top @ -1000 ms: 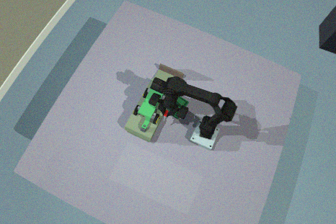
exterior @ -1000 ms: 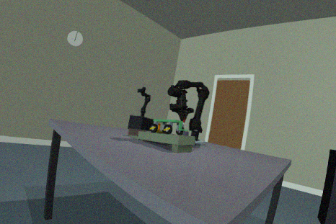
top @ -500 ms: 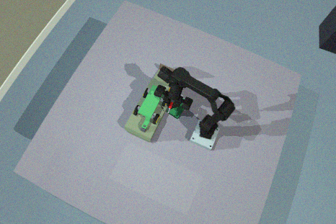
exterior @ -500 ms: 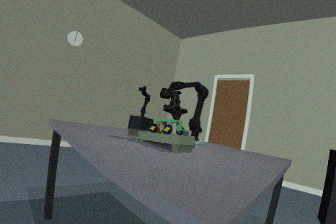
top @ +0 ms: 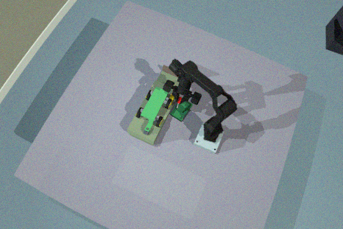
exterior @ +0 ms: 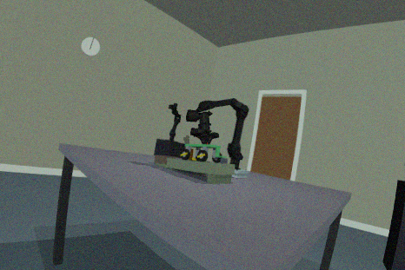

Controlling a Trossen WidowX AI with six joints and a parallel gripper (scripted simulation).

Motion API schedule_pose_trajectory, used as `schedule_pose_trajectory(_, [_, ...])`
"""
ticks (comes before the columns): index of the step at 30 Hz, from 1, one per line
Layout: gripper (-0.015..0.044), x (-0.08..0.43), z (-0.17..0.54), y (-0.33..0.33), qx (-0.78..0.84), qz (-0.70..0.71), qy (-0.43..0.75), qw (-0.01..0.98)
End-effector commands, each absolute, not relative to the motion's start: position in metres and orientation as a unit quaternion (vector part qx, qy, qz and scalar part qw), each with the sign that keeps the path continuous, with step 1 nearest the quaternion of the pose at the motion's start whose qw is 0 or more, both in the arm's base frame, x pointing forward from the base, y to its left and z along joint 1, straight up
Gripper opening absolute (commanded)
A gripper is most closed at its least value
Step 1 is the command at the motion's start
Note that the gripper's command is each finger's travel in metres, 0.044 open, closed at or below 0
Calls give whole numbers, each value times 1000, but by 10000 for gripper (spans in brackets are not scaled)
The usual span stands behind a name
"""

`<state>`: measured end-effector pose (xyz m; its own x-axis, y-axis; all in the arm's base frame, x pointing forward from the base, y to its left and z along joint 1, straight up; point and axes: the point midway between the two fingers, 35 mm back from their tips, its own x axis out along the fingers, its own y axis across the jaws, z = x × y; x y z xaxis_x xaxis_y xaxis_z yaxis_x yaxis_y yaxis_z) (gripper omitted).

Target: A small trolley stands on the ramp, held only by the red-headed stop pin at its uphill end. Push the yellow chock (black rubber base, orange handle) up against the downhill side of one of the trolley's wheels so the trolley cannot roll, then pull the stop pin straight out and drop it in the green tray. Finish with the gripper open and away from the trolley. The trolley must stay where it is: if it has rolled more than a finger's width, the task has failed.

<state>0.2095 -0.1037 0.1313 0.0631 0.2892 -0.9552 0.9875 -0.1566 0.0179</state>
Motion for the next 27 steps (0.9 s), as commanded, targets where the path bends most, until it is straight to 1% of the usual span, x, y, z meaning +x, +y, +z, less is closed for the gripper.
schedule_pose_trajectory(1, [0,206,130,-122,614,-448,517,394])
schedule_pose_trajectory(10, [0,205,129,-127,621,-460,506,384])
schedule_pose_trajectory(27, [0,204,130,-123,698,-585,334,243])
